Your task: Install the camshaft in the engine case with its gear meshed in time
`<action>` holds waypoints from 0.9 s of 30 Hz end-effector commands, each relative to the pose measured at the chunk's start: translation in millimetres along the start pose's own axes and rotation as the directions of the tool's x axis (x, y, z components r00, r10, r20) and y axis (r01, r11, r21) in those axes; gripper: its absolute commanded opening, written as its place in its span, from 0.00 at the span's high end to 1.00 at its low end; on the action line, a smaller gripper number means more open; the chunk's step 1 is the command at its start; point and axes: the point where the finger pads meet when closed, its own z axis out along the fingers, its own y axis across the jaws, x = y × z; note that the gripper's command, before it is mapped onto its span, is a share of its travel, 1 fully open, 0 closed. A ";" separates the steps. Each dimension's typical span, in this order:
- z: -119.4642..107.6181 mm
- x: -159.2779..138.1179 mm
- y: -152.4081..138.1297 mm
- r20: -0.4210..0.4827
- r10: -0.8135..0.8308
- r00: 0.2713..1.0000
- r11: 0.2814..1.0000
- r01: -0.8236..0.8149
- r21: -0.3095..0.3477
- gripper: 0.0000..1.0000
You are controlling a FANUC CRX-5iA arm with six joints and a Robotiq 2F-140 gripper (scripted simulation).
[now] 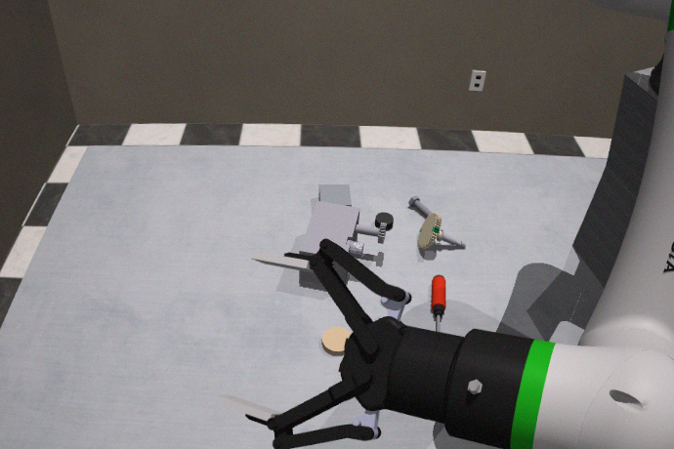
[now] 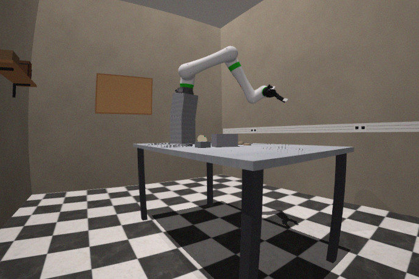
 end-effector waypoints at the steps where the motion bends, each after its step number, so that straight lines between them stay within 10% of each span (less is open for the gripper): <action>1: -0.3 1.6 0.4 -0.001 0.002 1.000 1.000 -0.002 0.000 0.00; 20: 0.8 -0.4 1.0 0.002 -0.005 1.000 1.000 0.005 0.001 0.00; 27: 39.1 -96.3 38.6 0.125 -0.372 0.920 0.927 0.361 0.103 0.00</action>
